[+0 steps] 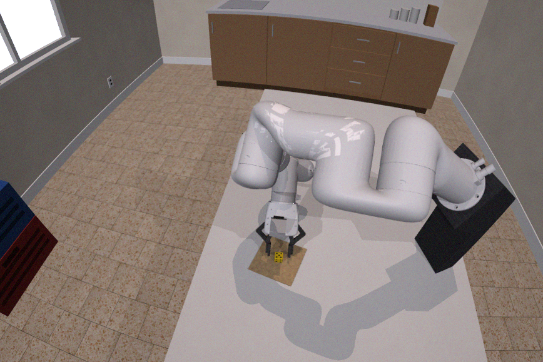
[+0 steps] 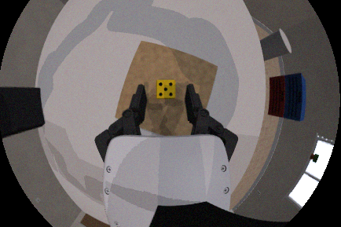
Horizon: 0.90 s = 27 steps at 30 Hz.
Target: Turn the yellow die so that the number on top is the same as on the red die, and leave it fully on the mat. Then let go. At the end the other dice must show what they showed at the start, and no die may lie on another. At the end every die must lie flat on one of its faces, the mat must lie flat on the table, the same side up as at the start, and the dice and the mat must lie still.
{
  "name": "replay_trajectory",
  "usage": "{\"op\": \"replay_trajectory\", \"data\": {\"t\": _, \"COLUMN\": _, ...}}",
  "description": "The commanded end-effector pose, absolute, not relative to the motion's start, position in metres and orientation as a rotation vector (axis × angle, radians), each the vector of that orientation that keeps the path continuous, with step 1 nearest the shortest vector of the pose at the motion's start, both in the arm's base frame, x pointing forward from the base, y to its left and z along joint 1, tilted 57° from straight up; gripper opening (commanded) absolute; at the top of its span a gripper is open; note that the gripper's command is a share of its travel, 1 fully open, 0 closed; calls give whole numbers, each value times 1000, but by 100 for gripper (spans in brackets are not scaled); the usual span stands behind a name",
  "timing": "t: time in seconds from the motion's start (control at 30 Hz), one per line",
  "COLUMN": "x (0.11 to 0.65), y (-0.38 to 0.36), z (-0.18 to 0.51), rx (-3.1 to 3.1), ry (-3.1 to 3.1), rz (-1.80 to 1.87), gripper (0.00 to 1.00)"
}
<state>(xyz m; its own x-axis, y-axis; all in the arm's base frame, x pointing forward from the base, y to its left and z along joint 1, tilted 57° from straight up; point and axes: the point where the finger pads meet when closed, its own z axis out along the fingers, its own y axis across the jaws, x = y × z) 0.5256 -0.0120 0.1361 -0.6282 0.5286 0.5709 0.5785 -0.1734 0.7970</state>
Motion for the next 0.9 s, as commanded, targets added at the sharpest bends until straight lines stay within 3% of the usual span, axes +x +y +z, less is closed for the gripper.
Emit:
{"op": "replay_trajectory", "data": {"t": 0.0, "x": 526, "y": -13, "z": 137, "rx": -1337, "ry": -1994, "rz": -1967, "gripper": 63}}
{"op": "replay_trajectory", "data": {"t": 0.87, "x": 488, "y": -23, "z": 162, "rx": -1337, "ry": -1994, "rz": -1967, "gripper": 63}}
